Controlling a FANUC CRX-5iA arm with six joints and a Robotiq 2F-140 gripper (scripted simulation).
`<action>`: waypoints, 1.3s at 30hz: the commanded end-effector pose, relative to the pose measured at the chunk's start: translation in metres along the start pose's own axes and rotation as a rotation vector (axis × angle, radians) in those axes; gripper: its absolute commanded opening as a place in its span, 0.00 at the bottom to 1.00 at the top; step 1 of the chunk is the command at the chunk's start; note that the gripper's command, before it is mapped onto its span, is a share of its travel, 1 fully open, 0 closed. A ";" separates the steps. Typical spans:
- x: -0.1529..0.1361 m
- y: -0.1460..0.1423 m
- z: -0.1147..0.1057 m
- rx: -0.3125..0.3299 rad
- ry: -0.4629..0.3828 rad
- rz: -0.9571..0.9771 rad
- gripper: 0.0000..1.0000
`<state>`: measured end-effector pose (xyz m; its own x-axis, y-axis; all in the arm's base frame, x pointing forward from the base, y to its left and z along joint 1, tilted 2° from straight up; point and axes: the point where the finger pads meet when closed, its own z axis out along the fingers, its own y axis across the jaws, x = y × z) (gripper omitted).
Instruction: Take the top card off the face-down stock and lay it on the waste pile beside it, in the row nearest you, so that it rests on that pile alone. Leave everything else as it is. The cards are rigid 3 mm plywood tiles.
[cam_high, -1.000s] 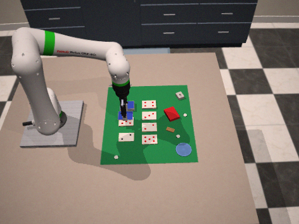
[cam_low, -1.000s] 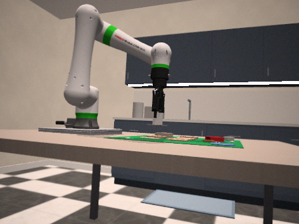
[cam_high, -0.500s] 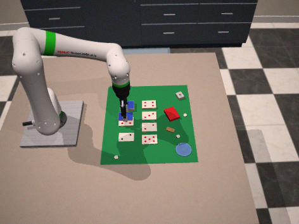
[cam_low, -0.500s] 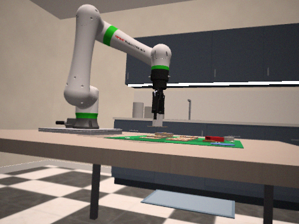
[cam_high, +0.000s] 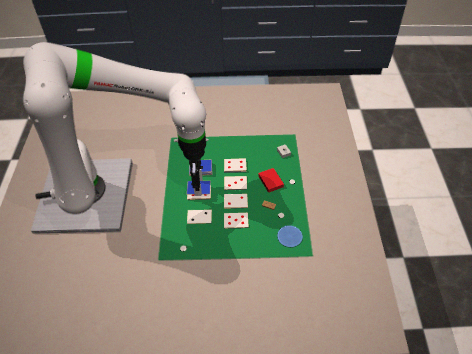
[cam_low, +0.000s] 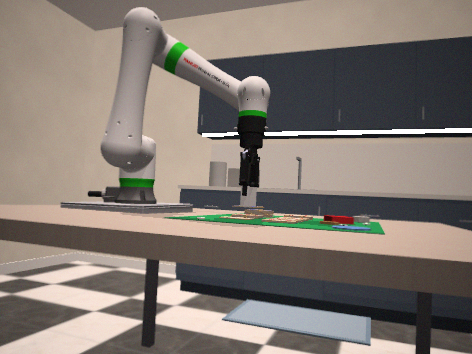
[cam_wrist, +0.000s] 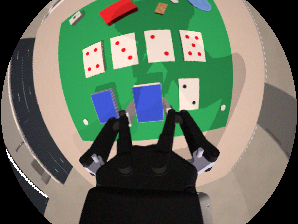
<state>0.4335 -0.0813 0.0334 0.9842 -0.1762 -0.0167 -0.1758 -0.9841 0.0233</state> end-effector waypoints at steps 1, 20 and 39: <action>0.000 0.000 0.004 0.000 0.000 0.000 0.43; 0.000 0.000 0.018 0.000 0.000 0.000 0.43; 0.000 0.000 0.021 0.000 0.000 0.000 0.43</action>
<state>0.4331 -0.0817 0.0136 0.9842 -0.1762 -0.0166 -0.1758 -0.9841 0.0234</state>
